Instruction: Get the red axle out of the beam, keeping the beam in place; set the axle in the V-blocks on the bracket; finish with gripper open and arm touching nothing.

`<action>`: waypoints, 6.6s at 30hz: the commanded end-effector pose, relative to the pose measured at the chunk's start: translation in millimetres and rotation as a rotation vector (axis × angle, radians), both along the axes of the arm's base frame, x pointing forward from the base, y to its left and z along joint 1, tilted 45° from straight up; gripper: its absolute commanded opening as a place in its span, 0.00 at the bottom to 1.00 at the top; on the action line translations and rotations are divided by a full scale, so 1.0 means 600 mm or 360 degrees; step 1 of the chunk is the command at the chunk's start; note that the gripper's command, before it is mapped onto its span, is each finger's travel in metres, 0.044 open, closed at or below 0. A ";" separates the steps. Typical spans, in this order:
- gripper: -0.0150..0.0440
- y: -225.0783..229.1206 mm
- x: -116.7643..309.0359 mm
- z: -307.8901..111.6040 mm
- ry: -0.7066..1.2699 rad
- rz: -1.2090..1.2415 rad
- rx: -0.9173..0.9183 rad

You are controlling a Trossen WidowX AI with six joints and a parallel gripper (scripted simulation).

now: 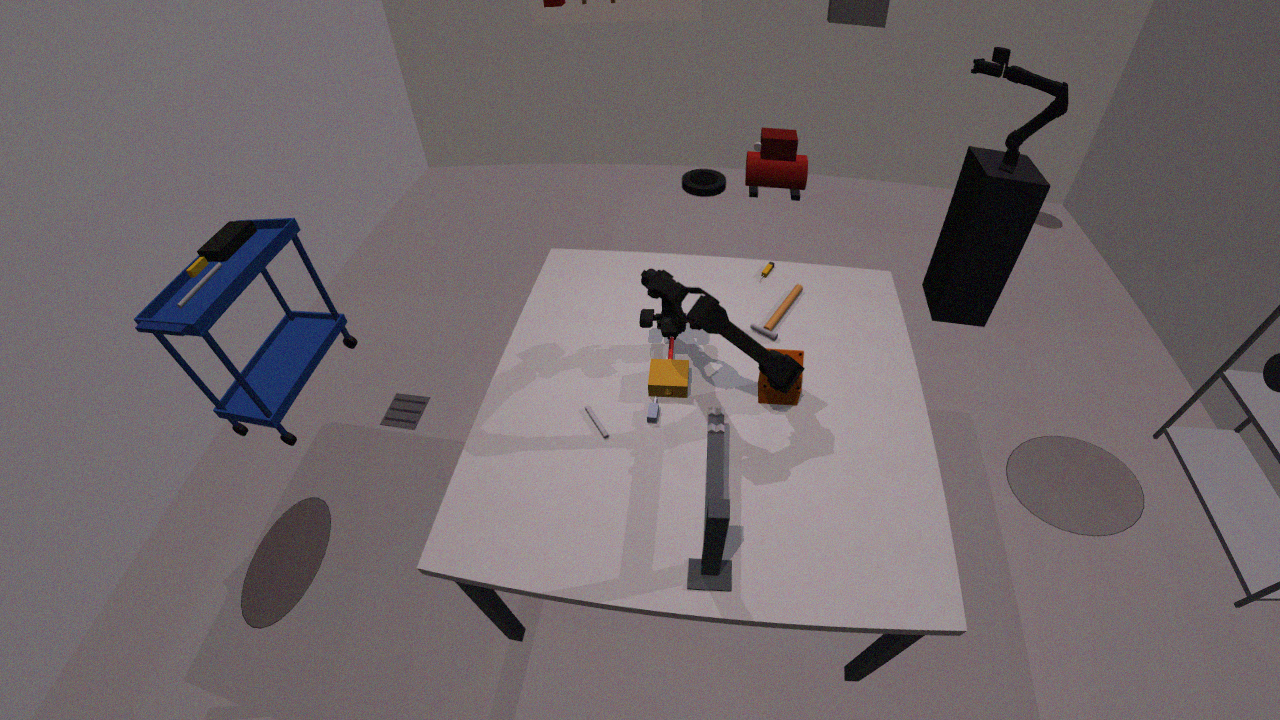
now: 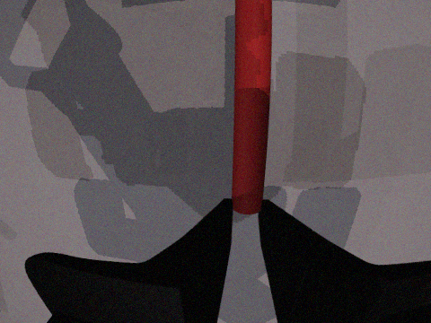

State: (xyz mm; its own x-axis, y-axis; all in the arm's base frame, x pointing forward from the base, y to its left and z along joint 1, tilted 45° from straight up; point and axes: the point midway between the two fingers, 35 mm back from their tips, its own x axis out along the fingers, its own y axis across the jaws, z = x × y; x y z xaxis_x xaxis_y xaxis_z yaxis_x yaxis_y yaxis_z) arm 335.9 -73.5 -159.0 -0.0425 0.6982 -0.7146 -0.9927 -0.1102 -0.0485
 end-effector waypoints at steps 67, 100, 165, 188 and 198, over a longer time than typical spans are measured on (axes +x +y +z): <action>1.00 0.018 -0.004 0.097 0.0007 0.0001 0.0005; 1.00 0.080 -0.010 0.037 0.0007 0.0002 0.0010; 0.25 -0.068 0.022 0.228 0.0021 -0.0013 -0.0008; 0.25 0.057 -0.014 0.396 0.0024 -0.0020 -0.0031; 0.25 0.112 -0.052 0.454 0.0023 -0.0020 -0.0031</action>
State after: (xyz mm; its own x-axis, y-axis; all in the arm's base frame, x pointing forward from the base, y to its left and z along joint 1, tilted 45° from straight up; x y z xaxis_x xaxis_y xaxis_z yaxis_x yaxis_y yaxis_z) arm 313.6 -17.0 103.5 -0.0419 0.6815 -0.7306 -0.9942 -0.1006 -0.0368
